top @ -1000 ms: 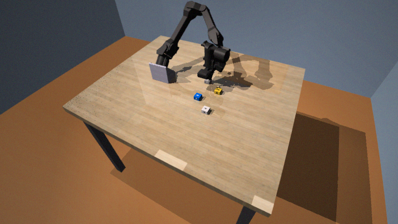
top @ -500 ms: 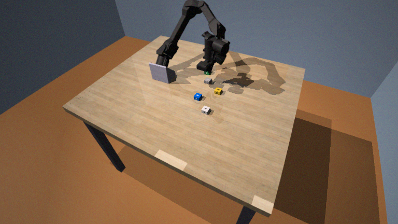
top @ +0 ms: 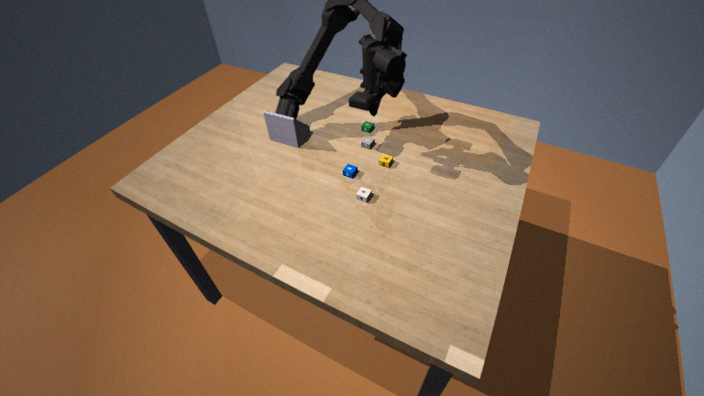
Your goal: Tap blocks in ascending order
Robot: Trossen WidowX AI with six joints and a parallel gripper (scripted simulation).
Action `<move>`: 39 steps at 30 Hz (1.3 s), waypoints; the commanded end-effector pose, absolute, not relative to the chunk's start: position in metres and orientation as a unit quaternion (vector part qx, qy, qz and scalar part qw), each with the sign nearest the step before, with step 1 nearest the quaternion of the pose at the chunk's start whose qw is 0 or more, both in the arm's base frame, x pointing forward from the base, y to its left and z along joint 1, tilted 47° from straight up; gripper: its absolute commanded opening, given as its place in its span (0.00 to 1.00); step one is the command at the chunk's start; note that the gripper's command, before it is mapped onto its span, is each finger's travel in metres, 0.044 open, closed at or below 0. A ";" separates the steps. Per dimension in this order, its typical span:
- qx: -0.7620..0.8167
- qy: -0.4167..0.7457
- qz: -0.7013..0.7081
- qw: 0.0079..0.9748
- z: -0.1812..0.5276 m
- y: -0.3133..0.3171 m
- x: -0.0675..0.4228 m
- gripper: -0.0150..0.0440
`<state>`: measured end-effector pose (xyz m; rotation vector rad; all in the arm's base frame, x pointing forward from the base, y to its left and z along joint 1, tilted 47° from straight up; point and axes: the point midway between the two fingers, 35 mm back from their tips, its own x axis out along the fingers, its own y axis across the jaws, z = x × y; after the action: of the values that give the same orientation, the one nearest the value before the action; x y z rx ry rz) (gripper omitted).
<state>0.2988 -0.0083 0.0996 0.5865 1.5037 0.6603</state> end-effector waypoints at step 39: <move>0.251 0.662 0.297 0.641 -0.105 -0.076 0.370 0.29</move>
<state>0.3709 -0.0811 -0.1007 0.5667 1.5084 0.6800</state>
